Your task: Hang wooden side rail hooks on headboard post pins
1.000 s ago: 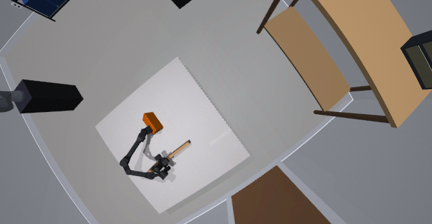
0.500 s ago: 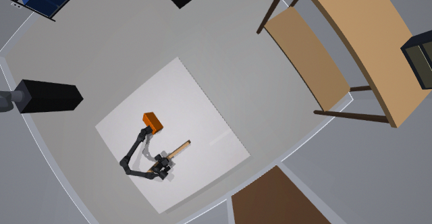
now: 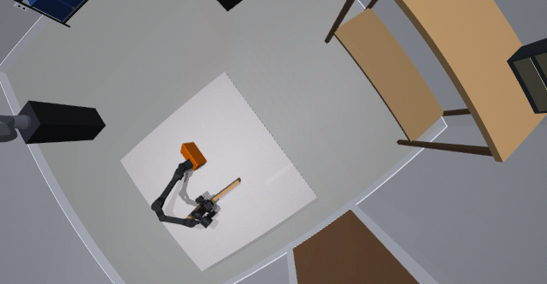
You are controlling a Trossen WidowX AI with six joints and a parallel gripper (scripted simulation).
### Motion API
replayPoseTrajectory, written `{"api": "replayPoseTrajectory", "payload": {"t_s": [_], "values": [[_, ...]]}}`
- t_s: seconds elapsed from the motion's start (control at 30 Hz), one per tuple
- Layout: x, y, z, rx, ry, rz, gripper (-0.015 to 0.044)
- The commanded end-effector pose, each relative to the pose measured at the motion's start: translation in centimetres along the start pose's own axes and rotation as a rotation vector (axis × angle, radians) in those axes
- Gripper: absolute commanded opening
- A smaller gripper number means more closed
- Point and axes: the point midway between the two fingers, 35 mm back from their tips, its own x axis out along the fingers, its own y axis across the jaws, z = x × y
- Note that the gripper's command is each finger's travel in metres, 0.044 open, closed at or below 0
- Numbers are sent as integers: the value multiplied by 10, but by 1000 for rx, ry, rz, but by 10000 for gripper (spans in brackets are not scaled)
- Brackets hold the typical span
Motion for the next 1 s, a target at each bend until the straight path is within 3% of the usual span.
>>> {"api": "replayPoseTrajectory", "payload": {"t_s": [0.0,0.97], "values": [[-4,-1,0,-3,-1,-14,0],[-5,-3,-3,-3,0,-14,0]]}}
